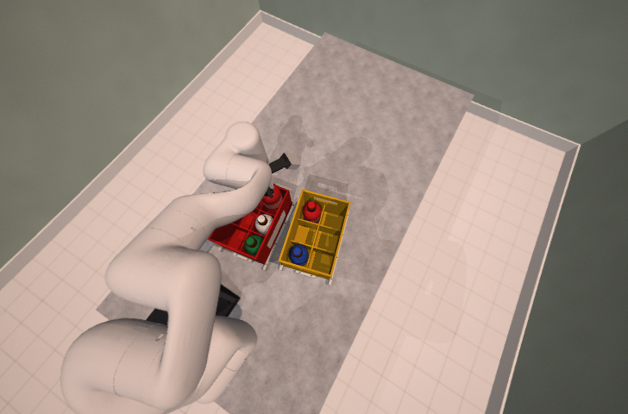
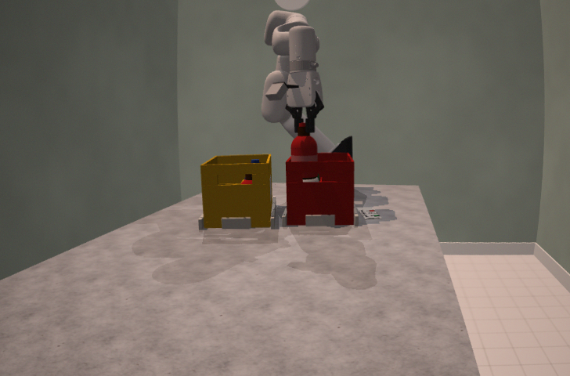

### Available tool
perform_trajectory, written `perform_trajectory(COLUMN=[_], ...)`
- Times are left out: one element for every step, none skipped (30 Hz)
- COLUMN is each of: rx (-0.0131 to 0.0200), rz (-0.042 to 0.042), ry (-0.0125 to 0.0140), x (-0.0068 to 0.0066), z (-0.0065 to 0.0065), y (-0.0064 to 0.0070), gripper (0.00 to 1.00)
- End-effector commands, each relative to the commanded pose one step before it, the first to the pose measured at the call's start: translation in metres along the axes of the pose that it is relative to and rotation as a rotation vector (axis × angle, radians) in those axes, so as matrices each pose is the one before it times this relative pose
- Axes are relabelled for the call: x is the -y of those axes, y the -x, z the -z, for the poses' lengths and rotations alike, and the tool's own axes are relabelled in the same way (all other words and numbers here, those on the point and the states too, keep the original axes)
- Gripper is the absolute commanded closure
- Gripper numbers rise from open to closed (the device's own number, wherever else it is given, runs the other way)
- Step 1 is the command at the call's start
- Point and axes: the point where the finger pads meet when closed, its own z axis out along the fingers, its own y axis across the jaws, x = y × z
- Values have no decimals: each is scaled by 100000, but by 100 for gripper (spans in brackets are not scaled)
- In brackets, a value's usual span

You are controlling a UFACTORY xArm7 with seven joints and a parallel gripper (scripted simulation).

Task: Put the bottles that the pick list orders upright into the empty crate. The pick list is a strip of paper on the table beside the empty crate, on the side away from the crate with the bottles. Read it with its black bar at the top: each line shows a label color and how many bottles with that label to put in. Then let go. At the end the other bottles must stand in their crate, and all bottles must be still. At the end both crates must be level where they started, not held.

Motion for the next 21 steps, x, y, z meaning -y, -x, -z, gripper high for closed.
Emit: perform_trajectory(rx=[-320, 0, 0, 1, 0, -2, 0, 0, 0, 0, 0, 0, 0, 0, 0, 0, 0, 0, 0, 0, 1], rz=[67, 0, 0, -1, 0, 1, 0, 0, 0, 0, 0, 0, 0, 0, 0, 0, 0, 0, 0, 0, -1], ry=[-436, 0, 0, 3, 0, -3, 0, 0, 0, 0, 0, 0, 0, 0, 0, 0, 0, 0, 0, 0, 3], x=[127, 0, 0, 1, 1, 0, 0, -1, -1, -1, -1, -1, 0, 0, 0, 0, 0, 0, 0, 0, 1], z=[-240, 0, 0, -92, -99, -109, -100, -100, -100, -100, -100, -100, -100, -100, -100, -100, -100, -100, 0, 0, -92], y=[-65, 0, 0, -1, 0, 1, -1, 0, 1, 2, 2, 0, -1, -1, -1, 0, 1, 0, 0, 0, -1], gripper=[100, 100, 100, 100, 100, 100, 100, 100, 100, 100, 100, 100, 100, 100, 100, 100, 100, 100, 100, 100, 100])
